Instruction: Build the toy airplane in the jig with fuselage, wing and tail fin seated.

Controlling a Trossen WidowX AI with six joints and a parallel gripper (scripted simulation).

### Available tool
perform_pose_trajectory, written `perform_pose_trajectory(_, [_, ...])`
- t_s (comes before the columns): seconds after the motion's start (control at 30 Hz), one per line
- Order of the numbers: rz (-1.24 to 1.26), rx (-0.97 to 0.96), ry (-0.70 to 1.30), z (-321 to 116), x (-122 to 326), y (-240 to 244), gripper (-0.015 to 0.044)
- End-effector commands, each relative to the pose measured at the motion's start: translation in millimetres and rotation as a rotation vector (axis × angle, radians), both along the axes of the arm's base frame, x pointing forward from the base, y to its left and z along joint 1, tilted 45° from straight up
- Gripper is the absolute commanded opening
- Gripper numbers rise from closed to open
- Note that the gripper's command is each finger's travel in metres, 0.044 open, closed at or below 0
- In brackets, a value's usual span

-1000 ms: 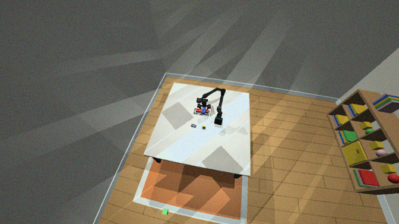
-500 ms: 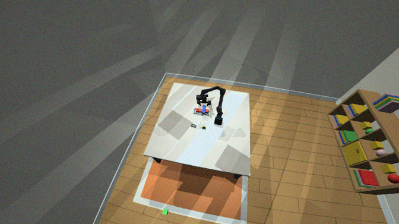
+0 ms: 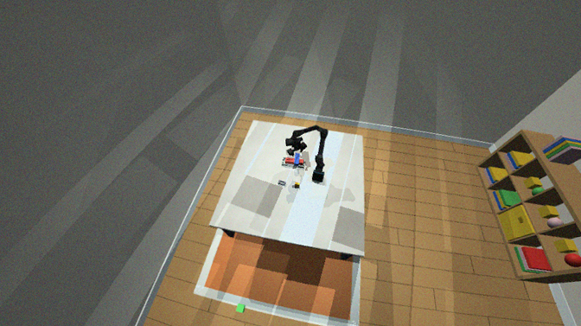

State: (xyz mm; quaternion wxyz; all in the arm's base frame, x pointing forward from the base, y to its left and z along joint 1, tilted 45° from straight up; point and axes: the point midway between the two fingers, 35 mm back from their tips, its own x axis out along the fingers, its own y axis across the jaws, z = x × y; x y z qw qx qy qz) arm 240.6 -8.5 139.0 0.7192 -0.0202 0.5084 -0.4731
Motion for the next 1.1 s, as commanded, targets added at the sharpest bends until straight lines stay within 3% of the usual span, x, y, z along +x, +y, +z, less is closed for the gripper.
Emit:
perform_pose_trajectory(0.0, [0.474,-0.021,0.468,-1.7,0.3,-1.1,0.0440])
perform_pose_trajectory(0.1, [0.570,-0.026,0.561,-2.0,0.4,-1.5,0.0440])
perform_pose_trajectory(0.67, [0.570,-0.020,0.561,-5.7,1.1,3.0,0.0440])
perform_pose_trajectory(1.07, [0.569,0.039,0.570,-116.9,-25.3,129.1,0.0440])
